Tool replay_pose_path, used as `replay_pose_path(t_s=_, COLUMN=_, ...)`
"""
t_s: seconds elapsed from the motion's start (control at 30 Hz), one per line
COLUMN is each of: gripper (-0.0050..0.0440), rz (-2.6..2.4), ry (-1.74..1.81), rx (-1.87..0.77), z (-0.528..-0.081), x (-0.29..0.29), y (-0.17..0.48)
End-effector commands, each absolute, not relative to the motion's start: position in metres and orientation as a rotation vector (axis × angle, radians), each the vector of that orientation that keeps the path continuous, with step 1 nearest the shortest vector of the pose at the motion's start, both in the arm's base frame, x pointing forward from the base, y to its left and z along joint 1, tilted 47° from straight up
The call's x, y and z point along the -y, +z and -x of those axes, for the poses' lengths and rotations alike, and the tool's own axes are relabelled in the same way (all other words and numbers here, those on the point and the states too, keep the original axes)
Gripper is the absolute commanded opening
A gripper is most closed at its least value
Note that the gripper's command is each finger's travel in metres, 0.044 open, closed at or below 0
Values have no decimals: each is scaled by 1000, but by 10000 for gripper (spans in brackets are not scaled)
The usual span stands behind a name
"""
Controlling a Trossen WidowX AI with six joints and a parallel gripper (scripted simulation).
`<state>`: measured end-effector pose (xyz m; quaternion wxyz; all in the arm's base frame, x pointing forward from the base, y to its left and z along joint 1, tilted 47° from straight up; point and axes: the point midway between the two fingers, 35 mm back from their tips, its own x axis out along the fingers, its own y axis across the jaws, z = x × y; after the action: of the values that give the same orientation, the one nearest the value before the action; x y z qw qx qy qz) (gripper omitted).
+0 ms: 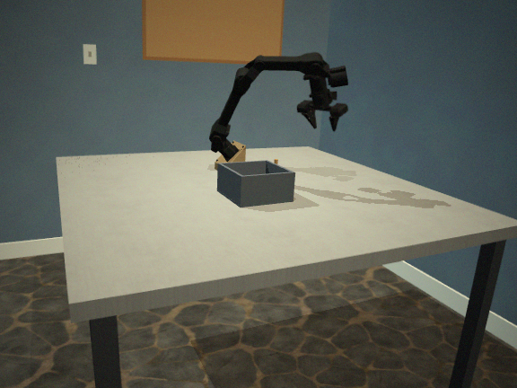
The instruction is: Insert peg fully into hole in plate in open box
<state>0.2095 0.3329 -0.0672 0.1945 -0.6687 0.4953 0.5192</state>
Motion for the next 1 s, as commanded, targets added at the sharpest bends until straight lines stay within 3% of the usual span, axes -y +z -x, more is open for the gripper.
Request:
replay_pose_path(t_s=0.0, gripper=400, rz=1875, ry=1456, rx=-1389, z=-210, x=-333, y=-67)
replay_pose_path(t_s=0.53, gripper=400, rz=1875, ry=1456, rx=-1389, z=-210, x=-333, y=-67)
replay_pose_path(t_s=0.57, gripper=424, rz=1867, ry=1439, rx=-1398, z=-209, x=-332, y=-67)
replay_pose_path(t_s=0.97, gripper=440, rz=1476, ry=680, rx=-1644, z=-186, x=-298, y=-52)
